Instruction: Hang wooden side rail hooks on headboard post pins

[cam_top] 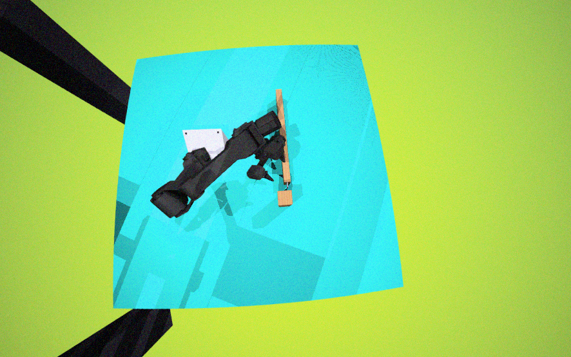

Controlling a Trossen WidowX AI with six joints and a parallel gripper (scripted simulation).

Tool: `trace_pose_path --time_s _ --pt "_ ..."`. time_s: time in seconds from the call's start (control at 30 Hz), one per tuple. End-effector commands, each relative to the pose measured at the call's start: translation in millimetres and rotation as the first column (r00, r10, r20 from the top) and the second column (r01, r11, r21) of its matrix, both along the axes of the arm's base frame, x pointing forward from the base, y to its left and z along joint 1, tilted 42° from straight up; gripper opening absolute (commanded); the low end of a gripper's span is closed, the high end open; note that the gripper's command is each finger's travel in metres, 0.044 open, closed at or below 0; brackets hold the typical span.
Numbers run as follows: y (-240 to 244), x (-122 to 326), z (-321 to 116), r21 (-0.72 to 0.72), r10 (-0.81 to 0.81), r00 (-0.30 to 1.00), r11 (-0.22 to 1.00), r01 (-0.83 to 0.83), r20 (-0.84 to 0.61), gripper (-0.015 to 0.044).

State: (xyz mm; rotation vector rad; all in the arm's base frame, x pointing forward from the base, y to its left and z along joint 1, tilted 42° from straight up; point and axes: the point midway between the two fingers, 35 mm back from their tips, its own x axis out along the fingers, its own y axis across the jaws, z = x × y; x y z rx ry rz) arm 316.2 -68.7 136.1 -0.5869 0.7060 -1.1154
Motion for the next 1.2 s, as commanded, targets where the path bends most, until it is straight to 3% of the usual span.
trace_pose_path --time_s 0.0,0.13,0.27,0.37,0.47,0.53,1.17 --pt "4.9 22.6 -8.2 0.053 0.097 0.882 0.995 -0.082 -0.461 0.044" --pt "10.9 37.8 -14.0 0.156 0.222 0.598 0.974 -0.162 -0.77 0.044" --pt "17.8 47.7 -18.5 0.31 0.354 0.211 0.926 -0.215 -0.911 0.044" --pt "23.6 51.9 -20.7 0.448 0.437 -0.1 0.866 -0.224 -0.894 0.044" --pt "30.0 53.7 -21.6 0.592 0.49 -0.391 0.781 -0.201 -0.779 0.044" --pt "33.0 53.8 -21.6 0.653 0.5 -0.505 0.736 -0.18 -0.703 0.044" --pt "32.4 53.7 -22.7 0.66 0.501 -0.519 0.73 -0.177 -0.693 0.044"
